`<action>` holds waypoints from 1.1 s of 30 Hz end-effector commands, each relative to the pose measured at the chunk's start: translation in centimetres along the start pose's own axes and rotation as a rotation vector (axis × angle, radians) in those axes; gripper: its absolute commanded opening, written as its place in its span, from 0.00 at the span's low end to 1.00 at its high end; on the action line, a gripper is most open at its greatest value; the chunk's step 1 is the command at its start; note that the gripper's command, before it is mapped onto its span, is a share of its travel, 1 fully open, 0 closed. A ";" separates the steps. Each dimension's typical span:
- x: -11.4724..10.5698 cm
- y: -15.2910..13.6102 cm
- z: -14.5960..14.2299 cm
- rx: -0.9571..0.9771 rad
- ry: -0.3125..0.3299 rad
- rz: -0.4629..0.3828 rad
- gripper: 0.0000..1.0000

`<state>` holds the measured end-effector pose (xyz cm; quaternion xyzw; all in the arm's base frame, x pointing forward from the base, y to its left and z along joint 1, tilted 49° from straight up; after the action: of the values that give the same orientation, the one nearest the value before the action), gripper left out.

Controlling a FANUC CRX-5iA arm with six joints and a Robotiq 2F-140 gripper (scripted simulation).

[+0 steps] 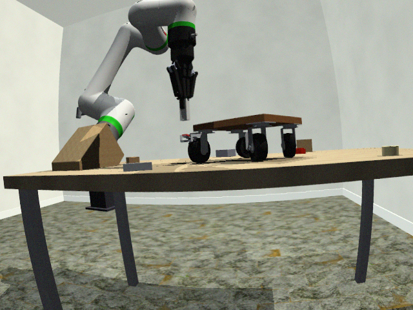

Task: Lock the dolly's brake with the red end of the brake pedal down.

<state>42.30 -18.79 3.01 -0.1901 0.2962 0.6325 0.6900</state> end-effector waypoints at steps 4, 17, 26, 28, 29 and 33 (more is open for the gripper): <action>1.6 0.0 0.0 0.000 0.000 -0.001 0.00; 3.4 0.0 0.0 0.000 0.000 -0.001 0.00; 3.9 0.0 0.0 0.000 0.000 -0.001 0.00; 4.0 0.0 0.0 0.000 0.000 -0.001 0.00; 4.0 0.0 0.0 0.000 0.000 -0.001 0.00; 4.0 0.0 0.0 0.000 0.000 -0.001 0.00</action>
<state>42.38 -15.76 0.41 -0.1902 0.2961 0.6324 0.6901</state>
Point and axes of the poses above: the point where the finger pads meet when closed, its own x axis out along the fingers, its own z axis across the jaws, y = z × x, the point moved 9 cm from there along -x, back along the fingers, and after that the axes turned 9 degrees about -x, right-handed, at the moved point
